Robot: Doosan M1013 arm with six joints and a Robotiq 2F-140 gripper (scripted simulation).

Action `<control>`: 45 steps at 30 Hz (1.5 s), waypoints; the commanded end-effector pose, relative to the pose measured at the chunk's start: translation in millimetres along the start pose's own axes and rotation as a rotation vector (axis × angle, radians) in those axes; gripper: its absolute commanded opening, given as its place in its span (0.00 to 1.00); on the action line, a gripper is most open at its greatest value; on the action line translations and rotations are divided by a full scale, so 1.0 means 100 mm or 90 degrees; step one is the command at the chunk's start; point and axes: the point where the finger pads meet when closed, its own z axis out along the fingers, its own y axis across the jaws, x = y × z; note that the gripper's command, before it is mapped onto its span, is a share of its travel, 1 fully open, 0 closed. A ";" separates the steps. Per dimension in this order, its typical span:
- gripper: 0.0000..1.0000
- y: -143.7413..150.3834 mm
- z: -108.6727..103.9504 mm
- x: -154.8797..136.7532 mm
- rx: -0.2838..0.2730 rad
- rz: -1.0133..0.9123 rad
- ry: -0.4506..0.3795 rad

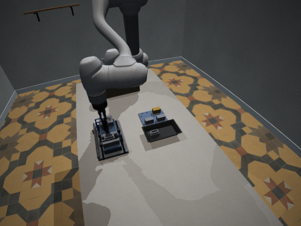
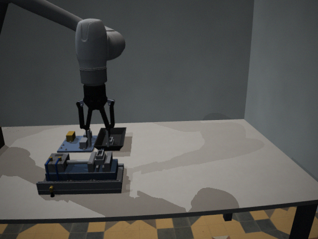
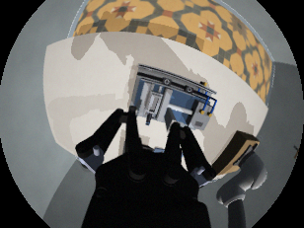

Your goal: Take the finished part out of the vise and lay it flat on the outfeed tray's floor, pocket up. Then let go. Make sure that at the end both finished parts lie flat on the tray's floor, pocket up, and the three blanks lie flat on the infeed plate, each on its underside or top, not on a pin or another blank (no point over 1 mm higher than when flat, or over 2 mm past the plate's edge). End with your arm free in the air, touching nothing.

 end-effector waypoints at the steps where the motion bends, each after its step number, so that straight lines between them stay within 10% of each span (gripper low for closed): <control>1: 0.40 0.00 0.04 0.00 0.000 0.000 0.000; 45: 0.40 0.00 0.23 0.00 0.000 0.000 0.000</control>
